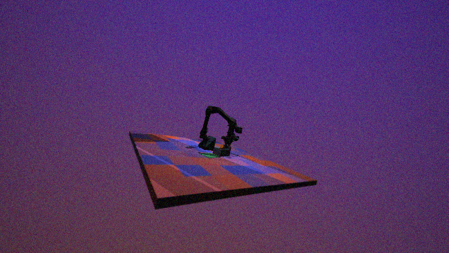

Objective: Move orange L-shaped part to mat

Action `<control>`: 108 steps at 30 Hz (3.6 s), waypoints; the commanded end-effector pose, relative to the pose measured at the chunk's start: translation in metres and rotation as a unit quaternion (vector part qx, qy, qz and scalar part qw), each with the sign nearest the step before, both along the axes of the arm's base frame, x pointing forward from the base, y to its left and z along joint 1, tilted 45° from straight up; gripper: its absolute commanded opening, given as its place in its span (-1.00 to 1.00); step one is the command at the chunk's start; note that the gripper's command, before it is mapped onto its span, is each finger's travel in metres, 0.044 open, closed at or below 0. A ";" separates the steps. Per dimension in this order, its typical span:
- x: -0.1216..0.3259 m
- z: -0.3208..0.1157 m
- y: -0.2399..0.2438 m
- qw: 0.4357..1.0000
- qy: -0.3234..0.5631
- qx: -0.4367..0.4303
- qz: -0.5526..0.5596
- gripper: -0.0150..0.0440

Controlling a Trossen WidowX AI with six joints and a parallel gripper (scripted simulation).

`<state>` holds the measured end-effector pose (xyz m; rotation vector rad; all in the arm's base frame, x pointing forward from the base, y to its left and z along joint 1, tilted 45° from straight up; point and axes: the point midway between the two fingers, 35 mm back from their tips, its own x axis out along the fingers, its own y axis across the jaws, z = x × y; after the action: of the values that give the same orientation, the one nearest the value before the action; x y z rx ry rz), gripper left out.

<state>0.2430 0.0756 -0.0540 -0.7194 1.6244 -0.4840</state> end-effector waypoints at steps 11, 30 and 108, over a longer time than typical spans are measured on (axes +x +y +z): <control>-0.002 -0.009 -0.010 1.000 0.001 -0.002 0.002 0.12; -0.004 -0.029 -0.030 1.000 0.001 -0.003 0.002 0.12; 0.011 0.058 0.035 0.986 -0.118 -0.013 -0.118 0.46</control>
<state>0.2494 0.1194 -0.0035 -0.6222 1.5677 -0.5808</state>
